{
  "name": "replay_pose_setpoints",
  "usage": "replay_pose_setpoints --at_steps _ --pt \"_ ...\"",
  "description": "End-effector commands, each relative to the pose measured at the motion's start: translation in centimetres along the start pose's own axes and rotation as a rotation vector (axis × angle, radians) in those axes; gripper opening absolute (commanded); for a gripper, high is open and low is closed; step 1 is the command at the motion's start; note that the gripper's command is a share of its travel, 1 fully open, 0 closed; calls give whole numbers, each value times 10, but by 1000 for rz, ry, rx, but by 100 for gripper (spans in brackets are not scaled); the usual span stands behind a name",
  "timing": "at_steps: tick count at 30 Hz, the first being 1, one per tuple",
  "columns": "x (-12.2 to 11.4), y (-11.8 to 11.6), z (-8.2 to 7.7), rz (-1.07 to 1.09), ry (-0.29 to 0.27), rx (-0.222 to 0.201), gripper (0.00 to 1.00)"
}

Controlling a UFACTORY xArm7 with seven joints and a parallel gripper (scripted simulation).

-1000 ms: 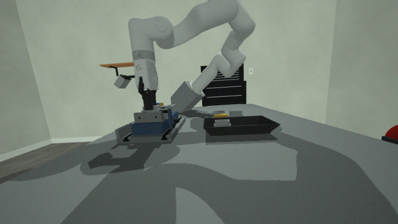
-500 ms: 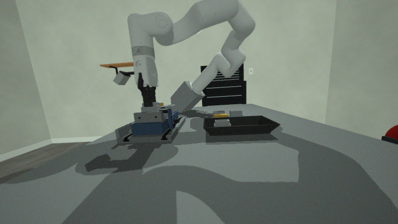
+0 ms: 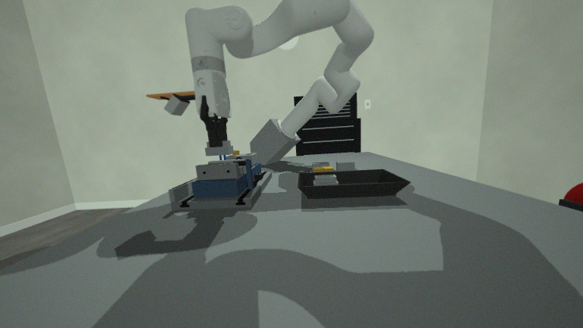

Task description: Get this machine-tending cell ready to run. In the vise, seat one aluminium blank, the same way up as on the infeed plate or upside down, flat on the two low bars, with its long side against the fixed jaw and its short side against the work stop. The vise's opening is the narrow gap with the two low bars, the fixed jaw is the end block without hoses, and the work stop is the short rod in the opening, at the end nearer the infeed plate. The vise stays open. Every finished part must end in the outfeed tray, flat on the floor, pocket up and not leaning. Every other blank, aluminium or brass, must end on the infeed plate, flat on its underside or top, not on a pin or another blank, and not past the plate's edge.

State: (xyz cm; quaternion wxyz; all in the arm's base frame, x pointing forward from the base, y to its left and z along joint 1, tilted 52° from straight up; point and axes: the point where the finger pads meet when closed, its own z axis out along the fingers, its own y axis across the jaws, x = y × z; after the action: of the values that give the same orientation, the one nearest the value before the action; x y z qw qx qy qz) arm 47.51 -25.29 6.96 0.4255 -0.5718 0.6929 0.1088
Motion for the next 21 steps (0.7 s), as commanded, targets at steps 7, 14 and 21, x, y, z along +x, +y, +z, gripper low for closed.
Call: replay_pose_setpoints --at_steps 7,14,21 --pt "1 -1 -11 0 4 3 0" --pt "1 -1 -13 0 4 3 0" --pt "-11 -6 -12 2 5 2 0"
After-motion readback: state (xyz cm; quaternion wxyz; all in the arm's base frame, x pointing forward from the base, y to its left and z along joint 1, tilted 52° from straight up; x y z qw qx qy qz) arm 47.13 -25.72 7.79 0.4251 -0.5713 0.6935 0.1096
